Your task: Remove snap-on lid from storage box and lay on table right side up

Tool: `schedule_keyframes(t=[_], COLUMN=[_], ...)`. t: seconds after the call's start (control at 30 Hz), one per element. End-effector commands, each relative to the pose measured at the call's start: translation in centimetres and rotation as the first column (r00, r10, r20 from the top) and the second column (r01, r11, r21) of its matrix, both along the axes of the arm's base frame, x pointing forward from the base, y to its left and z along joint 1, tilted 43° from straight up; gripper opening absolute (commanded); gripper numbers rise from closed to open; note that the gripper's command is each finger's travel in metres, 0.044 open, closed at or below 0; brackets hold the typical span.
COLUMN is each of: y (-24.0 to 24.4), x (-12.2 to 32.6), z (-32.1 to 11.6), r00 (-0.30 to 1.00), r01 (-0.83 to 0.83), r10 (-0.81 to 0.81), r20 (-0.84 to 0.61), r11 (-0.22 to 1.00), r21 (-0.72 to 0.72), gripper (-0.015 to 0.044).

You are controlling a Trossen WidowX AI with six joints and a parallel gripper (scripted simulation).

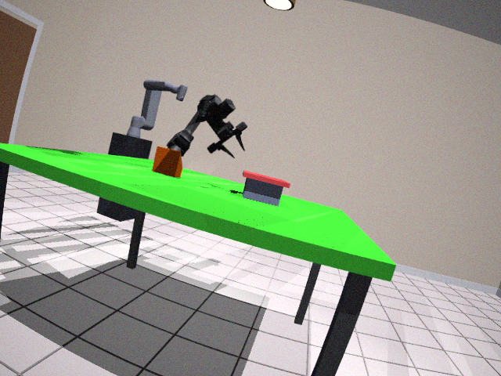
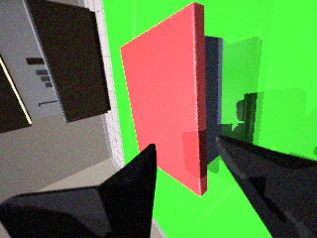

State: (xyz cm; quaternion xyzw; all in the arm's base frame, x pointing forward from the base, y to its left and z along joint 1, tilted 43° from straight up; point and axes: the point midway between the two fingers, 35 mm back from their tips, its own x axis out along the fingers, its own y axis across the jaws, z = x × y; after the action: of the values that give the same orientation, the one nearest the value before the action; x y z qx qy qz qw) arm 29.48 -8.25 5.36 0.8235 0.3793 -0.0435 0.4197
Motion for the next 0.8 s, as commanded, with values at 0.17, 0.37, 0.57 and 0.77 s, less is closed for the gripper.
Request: schedule_keyframes(t=[0.17, 0.37, 0.57, 0.77], y=[2.1, 2.4, 2.8, 3.4], x=[-0.7, -0.2, 0.6, 1.3], z=[-1.9, -2.3, -2.8, -3.2], r00=[1.000, 1.000, 1.000, 1.000], r01=[0.001, -0.001, -0.003, -0.004], r10=[-0.001, 0.001, 0.003, 0.004], r20=[-0.014, -0.018, -0.022, -0.024], r11=[1.000, 1.000, 1.000, 1.000], r21=[0.018, 0.014, 0.010, 0.008], gripper=[0.0235, 0.0235, 0.0235, 0.0235])
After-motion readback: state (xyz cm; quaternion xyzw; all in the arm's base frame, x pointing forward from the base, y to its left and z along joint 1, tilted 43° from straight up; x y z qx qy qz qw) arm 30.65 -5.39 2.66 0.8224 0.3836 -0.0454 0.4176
